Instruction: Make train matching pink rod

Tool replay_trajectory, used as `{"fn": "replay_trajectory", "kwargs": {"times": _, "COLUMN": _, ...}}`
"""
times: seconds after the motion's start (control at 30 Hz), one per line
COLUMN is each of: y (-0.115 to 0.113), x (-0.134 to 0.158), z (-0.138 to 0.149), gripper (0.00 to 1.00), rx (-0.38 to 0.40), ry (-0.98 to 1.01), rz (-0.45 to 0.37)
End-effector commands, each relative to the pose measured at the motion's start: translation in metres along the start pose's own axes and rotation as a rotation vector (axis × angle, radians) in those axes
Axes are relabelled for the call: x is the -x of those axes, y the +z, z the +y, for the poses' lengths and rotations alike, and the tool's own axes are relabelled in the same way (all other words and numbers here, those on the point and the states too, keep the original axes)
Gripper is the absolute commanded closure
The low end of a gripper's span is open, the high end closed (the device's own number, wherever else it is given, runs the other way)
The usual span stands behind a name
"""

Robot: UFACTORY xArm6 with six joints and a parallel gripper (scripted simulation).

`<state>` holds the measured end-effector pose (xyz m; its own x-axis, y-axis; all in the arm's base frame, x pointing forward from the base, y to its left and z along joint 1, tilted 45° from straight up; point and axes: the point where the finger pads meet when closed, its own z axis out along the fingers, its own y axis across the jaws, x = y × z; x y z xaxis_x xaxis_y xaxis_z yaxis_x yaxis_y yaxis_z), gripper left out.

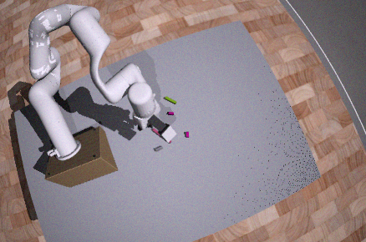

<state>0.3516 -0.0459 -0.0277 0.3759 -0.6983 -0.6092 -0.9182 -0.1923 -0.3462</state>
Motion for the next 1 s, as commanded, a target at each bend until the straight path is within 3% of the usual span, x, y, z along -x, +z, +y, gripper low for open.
{"fn": "replay_trajectory", "kwargs": {"times": 0.0, "y": -0.002, "x": 0.031, "z": -0.015, "gripper": 0.96, "rx": -0.005, "ry": -0.062, "rz": 0.008}}
{"fn": "replay_trajectory", "kwargs": {"times": 0.23, "y": 0.003, "x": 0.081, "z": -0.028, "gripper": 0.96, "rx": -0.01, "ry": -0.168, "rz": -0.002}}
{"fn": "replay_trajectory", "kwargs": {"times": 0.97, "y": 0.013, "x": 0.083, "z": -0.029, "gripper": 0.96, "rx": -0.01, "ry": -0.172, "rz": -0.002}}
